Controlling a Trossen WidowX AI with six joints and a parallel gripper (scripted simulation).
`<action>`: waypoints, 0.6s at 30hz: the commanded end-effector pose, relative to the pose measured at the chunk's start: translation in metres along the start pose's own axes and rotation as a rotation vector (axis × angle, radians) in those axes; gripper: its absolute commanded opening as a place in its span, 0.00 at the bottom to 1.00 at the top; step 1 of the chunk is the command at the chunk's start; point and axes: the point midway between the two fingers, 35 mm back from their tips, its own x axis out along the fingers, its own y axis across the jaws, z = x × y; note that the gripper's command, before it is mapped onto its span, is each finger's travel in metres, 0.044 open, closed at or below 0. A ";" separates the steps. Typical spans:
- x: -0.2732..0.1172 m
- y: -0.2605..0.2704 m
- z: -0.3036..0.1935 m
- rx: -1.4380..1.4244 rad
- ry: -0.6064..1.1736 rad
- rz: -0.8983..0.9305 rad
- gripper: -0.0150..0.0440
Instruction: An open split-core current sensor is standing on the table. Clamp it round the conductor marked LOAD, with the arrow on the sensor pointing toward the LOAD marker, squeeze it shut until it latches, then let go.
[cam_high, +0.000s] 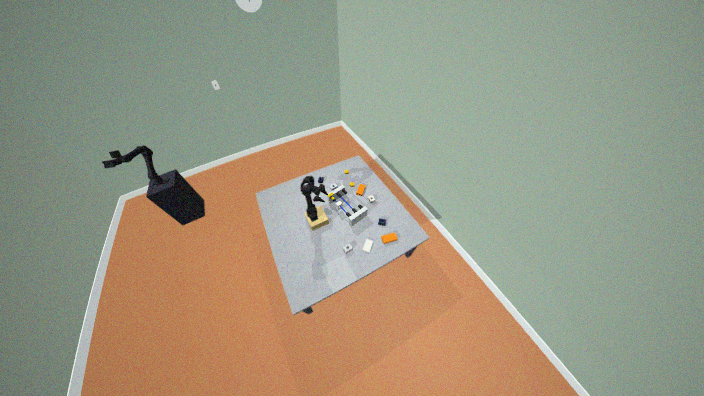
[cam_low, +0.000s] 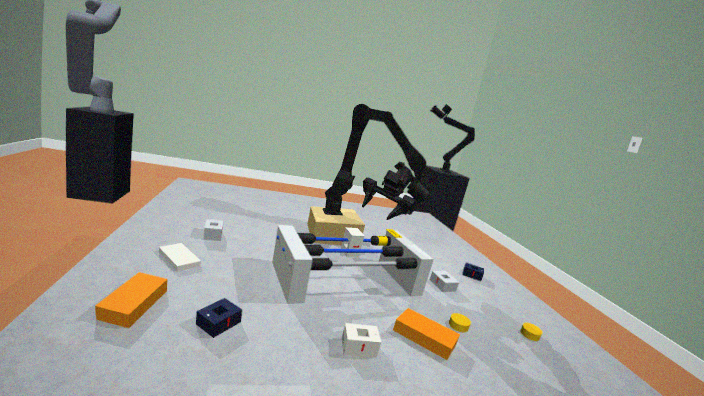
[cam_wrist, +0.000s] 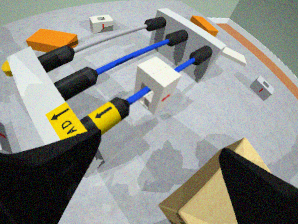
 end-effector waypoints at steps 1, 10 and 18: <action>0.000 0.000 -0.001 -0.005 0.005 0.000 1.00; 0.012 0.001 0.007 -0.320 0.142 -0.071 1.00; 0.031 0.002 0.023 -0.855 0.421 -0.017 1.00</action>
